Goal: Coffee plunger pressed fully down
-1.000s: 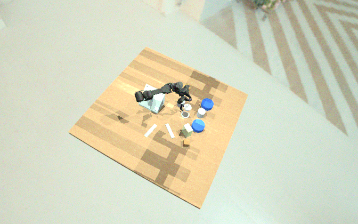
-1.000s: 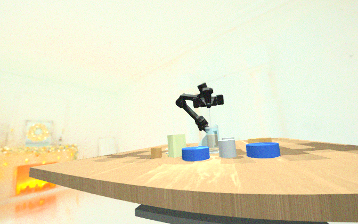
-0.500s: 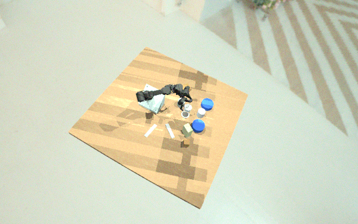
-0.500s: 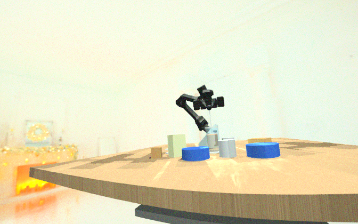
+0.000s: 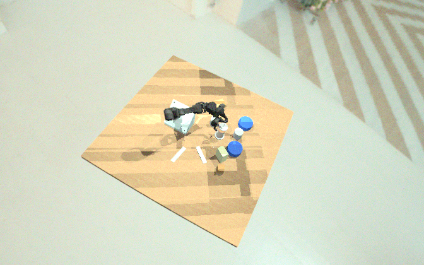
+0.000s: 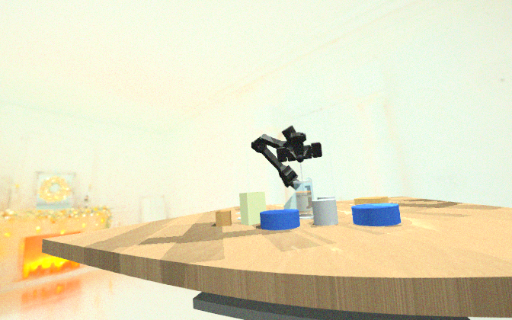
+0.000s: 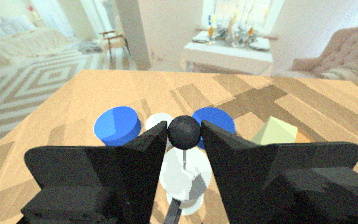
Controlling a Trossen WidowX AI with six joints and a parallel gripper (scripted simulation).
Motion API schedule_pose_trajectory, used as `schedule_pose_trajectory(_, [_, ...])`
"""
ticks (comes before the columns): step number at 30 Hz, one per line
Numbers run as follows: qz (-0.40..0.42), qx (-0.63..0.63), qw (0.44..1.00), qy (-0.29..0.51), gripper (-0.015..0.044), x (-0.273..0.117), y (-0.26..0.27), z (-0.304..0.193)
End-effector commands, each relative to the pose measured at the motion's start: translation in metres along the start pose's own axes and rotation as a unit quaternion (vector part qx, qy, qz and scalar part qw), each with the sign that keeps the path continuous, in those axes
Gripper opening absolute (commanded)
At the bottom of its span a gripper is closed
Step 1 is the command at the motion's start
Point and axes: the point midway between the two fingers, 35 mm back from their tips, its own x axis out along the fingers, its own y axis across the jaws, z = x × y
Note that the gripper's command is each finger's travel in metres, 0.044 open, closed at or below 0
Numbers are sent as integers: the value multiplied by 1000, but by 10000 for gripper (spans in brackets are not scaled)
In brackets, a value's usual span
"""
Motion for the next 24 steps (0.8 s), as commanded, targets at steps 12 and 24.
schedule_pose_trajectory(12, [0,-13,1000,23,119,18,0,-39])
schedule_pose_trajectory(24, [-2,-14,1000,22,119,32,-1,-47])
